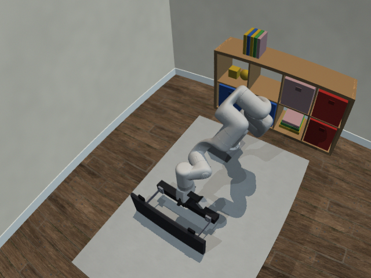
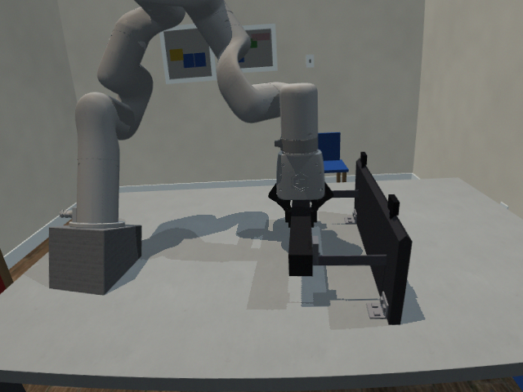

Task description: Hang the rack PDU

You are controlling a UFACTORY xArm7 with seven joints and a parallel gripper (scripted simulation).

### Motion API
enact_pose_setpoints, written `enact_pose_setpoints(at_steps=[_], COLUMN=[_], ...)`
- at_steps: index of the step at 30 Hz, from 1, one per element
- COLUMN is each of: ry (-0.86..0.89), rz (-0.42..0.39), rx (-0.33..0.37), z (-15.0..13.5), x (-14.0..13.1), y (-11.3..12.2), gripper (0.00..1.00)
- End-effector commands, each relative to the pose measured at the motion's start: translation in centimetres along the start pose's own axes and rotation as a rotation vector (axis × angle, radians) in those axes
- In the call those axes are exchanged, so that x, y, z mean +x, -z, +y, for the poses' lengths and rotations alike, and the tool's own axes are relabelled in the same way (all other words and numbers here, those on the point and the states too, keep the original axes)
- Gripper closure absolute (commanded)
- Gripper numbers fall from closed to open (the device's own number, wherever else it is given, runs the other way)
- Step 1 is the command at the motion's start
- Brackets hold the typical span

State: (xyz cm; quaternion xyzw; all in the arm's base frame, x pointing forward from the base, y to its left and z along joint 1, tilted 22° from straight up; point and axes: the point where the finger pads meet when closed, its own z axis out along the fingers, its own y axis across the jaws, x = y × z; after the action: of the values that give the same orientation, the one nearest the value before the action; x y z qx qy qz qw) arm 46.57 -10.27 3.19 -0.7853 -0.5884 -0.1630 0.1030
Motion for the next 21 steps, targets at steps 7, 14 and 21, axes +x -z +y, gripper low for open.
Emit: enact_pose_setpoints(at_steps=[7, 14, 21], ry=[0.000, 0.000, 0.000], rz=[-0.001, -0.001, -0.001], rx=[-0.005, -0.005, -0.005], z=[0.18, 0.18, 0.18], x=[-0.06, -0.06, -0.06], y=[0.17, 0.17, 0.17], gripper=[1.00, 1.00, 0.00])
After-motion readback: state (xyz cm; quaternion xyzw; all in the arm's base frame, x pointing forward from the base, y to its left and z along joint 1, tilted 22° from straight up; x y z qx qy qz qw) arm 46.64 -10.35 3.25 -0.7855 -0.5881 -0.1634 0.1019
